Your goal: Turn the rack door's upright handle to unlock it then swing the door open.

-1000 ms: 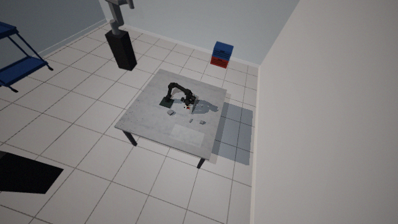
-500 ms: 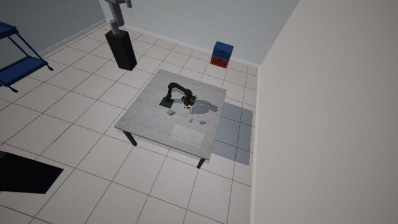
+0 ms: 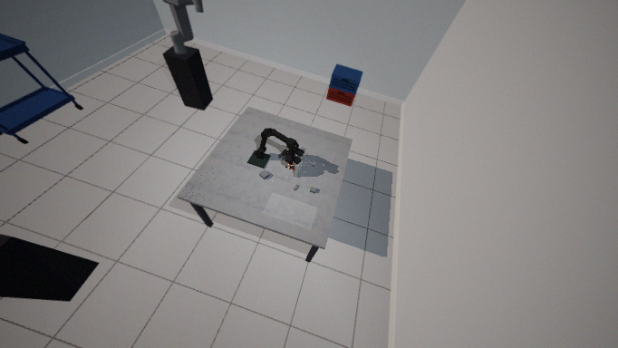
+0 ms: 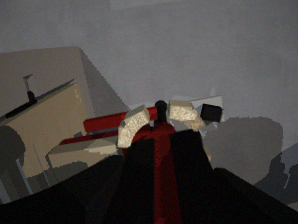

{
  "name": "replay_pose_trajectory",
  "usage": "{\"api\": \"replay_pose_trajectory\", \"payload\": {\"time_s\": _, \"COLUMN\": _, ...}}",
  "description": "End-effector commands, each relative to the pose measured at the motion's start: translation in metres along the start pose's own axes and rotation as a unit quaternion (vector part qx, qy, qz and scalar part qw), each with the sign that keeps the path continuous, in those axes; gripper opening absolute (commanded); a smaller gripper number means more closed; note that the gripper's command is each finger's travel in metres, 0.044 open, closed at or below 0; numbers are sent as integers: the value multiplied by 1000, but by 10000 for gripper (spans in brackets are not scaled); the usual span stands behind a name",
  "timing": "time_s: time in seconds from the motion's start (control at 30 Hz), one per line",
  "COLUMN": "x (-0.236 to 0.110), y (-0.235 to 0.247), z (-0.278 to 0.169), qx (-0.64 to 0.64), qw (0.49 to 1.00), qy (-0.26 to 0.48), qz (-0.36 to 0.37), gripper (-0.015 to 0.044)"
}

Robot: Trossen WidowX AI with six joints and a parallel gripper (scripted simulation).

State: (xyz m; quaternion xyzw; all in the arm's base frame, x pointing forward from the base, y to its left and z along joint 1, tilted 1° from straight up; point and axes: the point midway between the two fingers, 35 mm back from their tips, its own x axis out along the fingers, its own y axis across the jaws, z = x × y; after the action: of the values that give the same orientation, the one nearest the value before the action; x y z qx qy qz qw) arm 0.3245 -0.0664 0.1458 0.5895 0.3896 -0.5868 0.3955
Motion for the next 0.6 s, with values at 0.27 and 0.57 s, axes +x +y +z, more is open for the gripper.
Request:
{"api": "replay_pose_trajectory", "payload": {"time_s": 0.27, "x": 0, "y": 0, "z": -1, "qx": -132, "qw": 991, "qy": 2, "qz": 0, "gripper": 297}}
{"api": "replay_pose_trajectory", "payload": {"time_s": 0.57, "x": 0, "y": 0, "z": -1, "qx": -348, "qw": 937, "qy": 2, "qz": 1, "gripper": 297}}
